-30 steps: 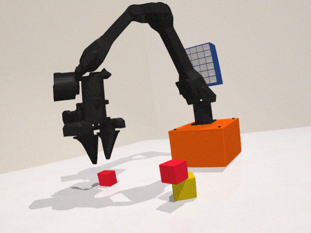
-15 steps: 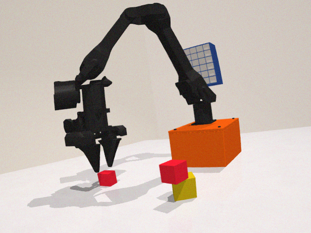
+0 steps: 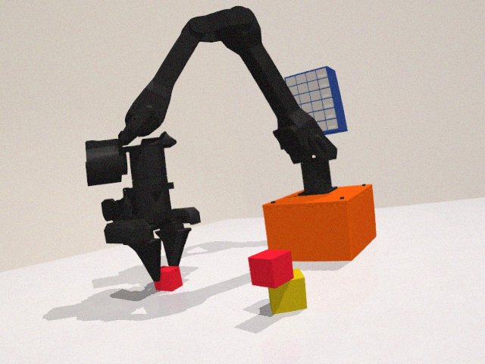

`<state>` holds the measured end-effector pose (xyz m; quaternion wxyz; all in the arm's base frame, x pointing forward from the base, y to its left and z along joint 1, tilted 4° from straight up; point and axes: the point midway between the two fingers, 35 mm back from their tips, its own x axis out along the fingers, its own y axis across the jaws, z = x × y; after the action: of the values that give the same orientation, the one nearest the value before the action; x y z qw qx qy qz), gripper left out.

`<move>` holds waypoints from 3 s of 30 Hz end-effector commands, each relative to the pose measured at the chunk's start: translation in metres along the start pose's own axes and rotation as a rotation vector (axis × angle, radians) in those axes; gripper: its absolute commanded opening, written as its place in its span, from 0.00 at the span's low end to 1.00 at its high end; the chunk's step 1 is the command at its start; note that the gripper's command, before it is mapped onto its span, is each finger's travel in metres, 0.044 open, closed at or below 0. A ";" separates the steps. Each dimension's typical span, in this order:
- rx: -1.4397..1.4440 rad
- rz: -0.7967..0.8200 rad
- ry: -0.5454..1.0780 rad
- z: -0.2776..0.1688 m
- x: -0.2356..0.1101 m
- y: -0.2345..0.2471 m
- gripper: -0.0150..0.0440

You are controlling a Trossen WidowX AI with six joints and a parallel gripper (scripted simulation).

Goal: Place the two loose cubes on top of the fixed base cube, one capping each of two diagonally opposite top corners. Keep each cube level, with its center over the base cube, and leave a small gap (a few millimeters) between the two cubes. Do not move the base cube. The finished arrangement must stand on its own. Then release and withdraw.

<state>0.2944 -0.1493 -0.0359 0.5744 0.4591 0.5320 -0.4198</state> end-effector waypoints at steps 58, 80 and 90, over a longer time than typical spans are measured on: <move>-0.186 -0.002 0.011 -0.034 -0.106 0.018 0.43; -0.550 0.002 0.016 -0.102 -0.105 0.040 0.43; -0.715 0.004 0.017 -0.133 -0.105 0.044 0.43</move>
<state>0.3004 -0.0188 0.0685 0.6856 0.2524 0.6473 -0.2173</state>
